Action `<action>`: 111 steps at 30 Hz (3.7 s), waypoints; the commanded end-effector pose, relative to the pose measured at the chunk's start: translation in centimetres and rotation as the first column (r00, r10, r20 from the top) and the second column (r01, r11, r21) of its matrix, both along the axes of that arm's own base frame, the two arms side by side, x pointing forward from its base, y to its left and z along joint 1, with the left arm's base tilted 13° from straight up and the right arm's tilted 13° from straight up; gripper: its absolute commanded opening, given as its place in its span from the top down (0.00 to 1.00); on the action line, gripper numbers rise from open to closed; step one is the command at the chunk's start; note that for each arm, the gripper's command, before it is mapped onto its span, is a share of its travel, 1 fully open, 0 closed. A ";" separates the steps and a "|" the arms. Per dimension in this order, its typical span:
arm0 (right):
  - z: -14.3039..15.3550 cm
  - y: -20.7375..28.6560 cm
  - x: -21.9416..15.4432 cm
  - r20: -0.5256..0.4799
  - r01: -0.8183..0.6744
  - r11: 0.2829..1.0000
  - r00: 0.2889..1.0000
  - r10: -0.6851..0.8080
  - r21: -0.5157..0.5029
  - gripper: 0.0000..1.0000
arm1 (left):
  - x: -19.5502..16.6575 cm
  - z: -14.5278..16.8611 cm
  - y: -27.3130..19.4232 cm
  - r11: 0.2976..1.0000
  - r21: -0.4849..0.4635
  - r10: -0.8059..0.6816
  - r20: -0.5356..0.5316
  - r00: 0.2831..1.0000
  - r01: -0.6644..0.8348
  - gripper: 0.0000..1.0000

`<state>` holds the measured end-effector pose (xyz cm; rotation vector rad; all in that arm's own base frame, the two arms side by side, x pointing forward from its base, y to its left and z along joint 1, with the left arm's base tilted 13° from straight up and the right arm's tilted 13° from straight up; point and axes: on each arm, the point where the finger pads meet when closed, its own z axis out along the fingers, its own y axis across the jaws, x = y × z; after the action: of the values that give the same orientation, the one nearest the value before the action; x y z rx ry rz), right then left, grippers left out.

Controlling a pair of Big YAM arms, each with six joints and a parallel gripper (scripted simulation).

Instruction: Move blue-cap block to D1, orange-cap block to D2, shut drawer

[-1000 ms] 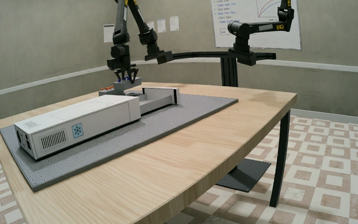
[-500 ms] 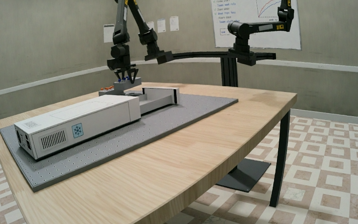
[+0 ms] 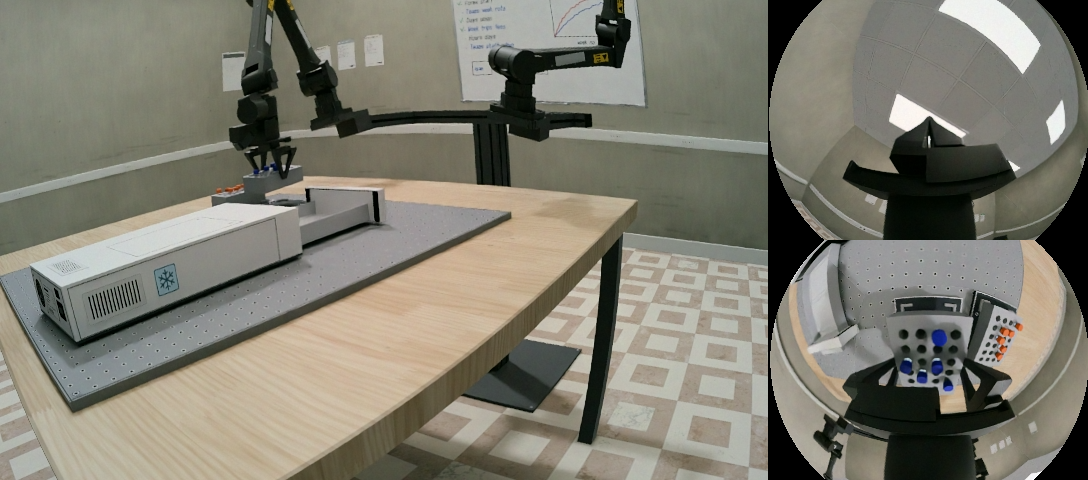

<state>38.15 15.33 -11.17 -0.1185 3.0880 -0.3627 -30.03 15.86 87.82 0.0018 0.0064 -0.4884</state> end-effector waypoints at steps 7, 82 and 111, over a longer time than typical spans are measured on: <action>4.2 3.6 4.2 0.118 -0.013 0.998 0.993 0.006 0.061 1.00 | 2.1 0.8 -1.0 1.000 0.018 -0.002 -0.030 1.000 0.002 1.00; 0.8 2.1 3.0 0.107 -0.049 0.997 0.993 0.043 0.052 1.00 | 2.1 0.8 -1.0 1.000 0.018 -0.002 -0.030 1.000 0.002 1.00; 1.2 2.2 2.9 0.108 -0.044 0.998 0.993 0.038 0.053 1.00 | 2.1 0.8 -1.0 1.000 0.018 -0.002 -0.030 1.000 0.002 1.00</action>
<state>38.19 14.84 -13.25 -0.1240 3.0626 -0.3390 -30.03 15.86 87.82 0.0018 0.0064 -0.4884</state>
